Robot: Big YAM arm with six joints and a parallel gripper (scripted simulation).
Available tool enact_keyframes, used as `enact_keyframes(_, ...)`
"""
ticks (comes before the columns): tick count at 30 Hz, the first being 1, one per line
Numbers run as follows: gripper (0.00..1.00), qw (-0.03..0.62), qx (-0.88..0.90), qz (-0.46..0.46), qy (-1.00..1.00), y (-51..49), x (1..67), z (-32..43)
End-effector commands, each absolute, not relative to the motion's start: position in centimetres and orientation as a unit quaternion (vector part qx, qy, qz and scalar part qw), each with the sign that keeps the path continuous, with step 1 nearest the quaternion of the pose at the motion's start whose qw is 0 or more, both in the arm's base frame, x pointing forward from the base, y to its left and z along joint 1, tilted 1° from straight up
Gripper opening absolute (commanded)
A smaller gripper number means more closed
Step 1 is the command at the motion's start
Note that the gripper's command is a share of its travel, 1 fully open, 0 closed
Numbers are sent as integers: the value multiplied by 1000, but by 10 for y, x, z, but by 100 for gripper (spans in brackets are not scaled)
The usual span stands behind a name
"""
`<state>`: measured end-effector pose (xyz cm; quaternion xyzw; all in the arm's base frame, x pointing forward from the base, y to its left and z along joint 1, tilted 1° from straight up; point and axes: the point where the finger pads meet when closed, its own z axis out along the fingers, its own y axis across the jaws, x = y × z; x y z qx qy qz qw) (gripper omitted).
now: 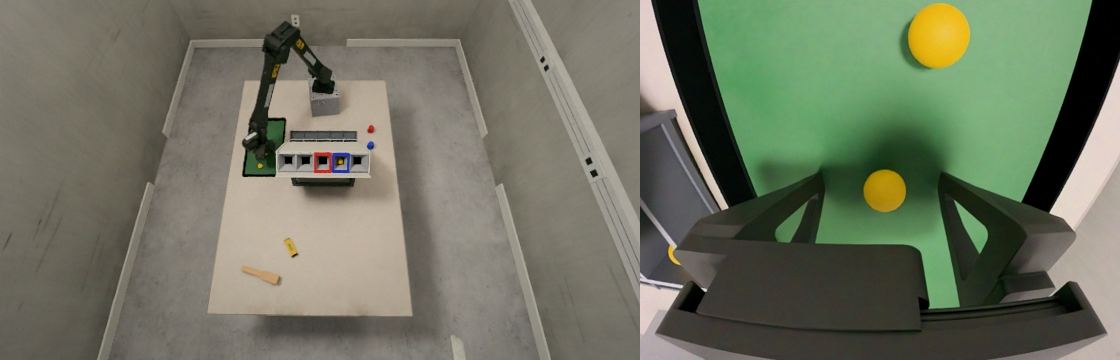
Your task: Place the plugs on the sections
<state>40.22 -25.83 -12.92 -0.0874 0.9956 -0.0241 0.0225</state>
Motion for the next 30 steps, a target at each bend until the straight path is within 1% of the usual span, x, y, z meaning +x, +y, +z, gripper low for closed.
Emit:
enact_keyframes(1, 80, 25, -86, -28, 996, -266, 401, -131)
enact_keyframes(14, 80, 8, -84, -16, 996, -268, 401, -128)
enact_keyframes(30, 80, 10, -84, -16, 996, -270, 408, -124)
